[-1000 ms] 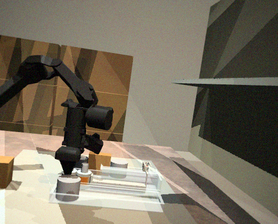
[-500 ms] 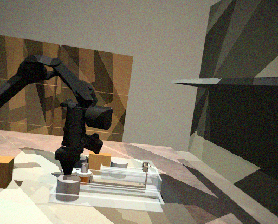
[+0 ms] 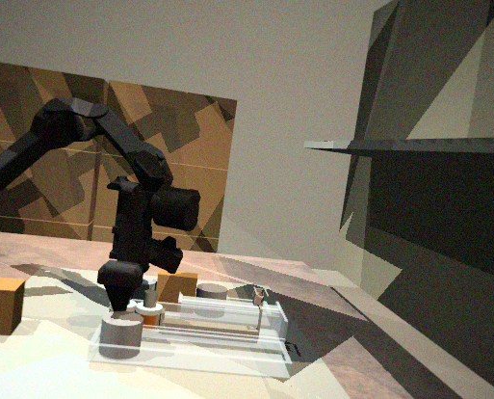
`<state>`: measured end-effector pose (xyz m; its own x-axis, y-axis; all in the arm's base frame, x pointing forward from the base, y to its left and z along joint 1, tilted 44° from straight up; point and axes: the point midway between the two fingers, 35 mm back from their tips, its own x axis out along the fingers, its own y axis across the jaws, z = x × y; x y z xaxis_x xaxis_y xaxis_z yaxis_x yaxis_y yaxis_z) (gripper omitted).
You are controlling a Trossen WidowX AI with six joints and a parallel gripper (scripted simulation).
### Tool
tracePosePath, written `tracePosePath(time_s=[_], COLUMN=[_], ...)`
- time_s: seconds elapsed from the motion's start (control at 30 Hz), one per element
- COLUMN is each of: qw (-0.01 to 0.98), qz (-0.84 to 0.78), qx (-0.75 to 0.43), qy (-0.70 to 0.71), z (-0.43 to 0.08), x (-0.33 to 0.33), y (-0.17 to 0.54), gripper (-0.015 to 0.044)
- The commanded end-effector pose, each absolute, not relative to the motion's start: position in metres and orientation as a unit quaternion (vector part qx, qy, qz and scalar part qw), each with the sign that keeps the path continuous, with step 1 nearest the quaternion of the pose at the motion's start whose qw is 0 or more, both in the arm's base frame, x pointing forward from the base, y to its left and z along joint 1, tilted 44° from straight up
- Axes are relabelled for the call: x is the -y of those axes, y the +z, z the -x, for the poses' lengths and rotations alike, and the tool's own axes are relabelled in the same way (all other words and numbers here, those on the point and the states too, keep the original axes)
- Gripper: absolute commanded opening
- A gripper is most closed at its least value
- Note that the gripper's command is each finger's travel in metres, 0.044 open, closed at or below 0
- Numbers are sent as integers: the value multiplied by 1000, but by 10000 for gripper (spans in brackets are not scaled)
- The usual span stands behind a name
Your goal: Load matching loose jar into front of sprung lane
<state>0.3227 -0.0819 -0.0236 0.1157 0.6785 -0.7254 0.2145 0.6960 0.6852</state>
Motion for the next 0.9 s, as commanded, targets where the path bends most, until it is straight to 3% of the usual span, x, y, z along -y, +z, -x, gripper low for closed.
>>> tracePosePath(time_s=[0.0, 0.4, 0.87], qw=[661, 661, 660], qz=[-348, -348, -348], qx=[-641, -641, -642], qy=[177, 177, 176], z=[-323, -317, -274], x=[84, 95, 87], y=[-22, -9, -6], gripper=[305, 305, 305])
